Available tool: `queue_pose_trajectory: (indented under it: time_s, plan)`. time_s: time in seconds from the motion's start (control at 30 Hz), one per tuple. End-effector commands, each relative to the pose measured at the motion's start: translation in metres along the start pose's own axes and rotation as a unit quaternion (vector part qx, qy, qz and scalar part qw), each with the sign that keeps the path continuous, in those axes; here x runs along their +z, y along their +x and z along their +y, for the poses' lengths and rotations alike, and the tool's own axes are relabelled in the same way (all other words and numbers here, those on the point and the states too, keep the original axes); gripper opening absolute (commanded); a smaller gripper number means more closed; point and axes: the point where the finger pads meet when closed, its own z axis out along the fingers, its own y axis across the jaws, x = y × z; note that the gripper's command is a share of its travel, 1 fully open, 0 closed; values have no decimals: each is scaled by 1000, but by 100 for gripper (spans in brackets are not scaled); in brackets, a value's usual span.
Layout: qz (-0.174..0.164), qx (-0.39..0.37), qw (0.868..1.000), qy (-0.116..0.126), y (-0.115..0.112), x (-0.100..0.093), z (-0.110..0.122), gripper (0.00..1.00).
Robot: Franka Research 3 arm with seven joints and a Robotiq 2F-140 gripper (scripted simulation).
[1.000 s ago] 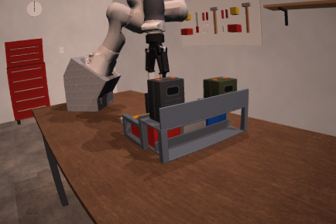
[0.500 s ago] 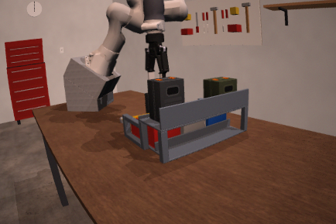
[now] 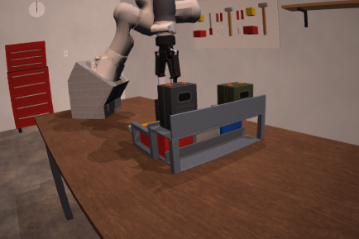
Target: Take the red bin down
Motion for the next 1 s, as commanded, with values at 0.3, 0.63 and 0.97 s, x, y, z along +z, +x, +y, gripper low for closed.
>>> queue_pose_trajectory:
  time_s: [0.3, 0.63, 0.97]
  plan:
    - [0, 1, 1000, -1, 0, 18, 0, 57]
    - [1, 2, 1000, -1, 0, 30, 1, 57]
    - [1, 2, 1000, -1, 0, 58, 1, 57]
